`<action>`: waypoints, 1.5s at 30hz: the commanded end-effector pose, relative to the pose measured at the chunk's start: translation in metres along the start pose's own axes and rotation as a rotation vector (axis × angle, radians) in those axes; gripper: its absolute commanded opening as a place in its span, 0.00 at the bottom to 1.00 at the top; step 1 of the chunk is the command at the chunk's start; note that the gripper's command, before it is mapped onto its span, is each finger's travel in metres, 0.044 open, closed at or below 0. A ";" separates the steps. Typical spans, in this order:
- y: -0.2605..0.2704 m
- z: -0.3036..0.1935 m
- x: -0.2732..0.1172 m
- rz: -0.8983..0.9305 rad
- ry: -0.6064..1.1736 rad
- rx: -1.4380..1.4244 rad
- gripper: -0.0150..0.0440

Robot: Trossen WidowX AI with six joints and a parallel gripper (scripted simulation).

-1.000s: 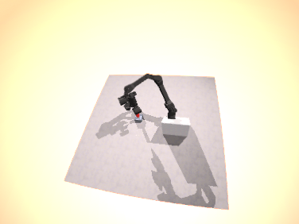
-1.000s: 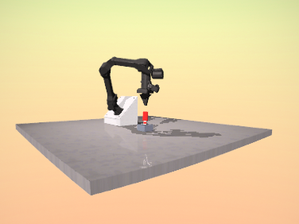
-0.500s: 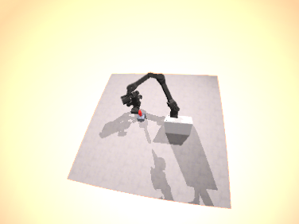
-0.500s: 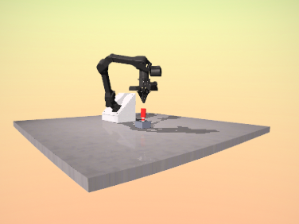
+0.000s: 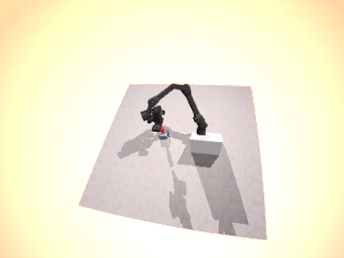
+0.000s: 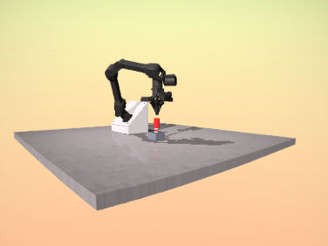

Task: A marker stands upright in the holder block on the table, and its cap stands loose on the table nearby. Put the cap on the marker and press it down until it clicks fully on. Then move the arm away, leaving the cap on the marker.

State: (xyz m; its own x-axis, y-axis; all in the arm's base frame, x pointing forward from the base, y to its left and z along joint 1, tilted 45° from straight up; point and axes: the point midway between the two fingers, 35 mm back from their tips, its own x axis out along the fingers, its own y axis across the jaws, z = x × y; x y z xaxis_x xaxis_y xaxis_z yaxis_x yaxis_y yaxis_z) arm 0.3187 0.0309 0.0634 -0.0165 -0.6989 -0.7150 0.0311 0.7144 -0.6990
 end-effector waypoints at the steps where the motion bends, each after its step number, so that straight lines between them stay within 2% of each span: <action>1: 0.000 -0.001 0.007 -0.006 -0.001 -0.008 0.25; 14: 0.000 -0.001 0.026 -0.007 -0.001 -0.008 0.25; 24: 0.000 0.001 0.017 0.003 -0.013 -0.003 0.25; 31: 0.002 0.001 -0.061 -0.006 -0.029 -0.105 0.25; 35: 0.002 0.000 -0.069 -0.007 -0.031 -0.115 0.25; 45: 0.002 0.000 -0.069 -0.007 -0.031 -0.115 0.70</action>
State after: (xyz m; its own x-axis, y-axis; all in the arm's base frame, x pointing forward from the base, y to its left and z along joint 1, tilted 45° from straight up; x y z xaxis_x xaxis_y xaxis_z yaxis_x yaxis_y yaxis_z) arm 0.3193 0.0788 0.1104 0.0126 -0.7085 -0.7056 -0.0914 0.7019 -0.7064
